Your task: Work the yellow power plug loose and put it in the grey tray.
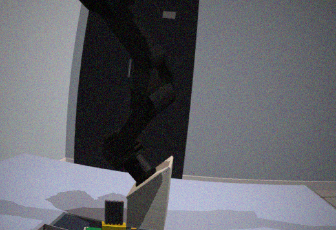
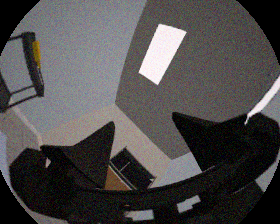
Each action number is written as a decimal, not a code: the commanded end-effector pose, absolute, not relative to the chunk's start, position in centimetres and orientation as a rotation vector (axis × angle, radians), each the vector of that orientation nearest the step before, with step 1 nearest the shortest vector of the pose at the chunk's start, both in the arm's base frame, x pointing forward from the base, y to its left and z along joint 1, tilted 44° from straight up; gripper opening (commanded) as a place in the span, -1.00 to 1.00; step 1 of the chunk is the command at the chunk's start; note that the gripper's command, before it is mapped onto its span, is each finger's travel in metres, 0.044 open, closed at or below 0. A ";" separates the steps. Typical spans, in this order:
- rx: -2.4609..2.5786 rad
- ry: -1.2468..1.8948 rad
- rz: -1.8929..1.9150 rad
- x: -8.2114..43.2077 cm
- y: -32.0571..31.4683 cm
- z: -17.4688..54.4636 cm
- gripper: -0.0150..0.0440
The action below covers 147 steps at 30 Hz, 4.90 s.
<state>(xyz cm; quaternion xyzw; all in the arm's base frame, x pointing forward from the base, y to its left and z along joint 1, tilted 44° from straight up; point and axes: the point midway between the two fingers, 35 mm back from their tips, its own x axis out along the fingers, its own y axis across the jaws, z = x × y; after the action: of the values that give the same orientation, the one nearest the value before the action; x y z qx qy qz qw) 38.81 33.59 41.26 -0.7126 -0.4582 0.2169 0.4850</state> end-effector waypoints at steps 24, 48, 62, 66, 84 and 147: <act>-1.633 -1.365 0.276 29.7 34.2 50.2 0.97; -1.268 -1.745 -0.229 11.7 28.2 62.5 0.97; -1.151 -1.791 -0.310 8.2 26.0 64.1 0.97; -1.116 -1.801 -0.350 7.1 24.7 64.7 0.97; -0.895 -1.845 -0.530 1.4 19.1 67.0 0.97; 0.591 -0.523 -1.090 18.6 -26.9 46.6 0.97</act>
<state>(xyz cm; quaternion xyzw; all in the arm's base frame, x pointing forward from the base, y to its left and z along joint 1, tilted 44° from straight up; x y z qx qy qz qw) 18.66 -26.99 46.58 0.2728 -0.2418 -0.5061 0.7817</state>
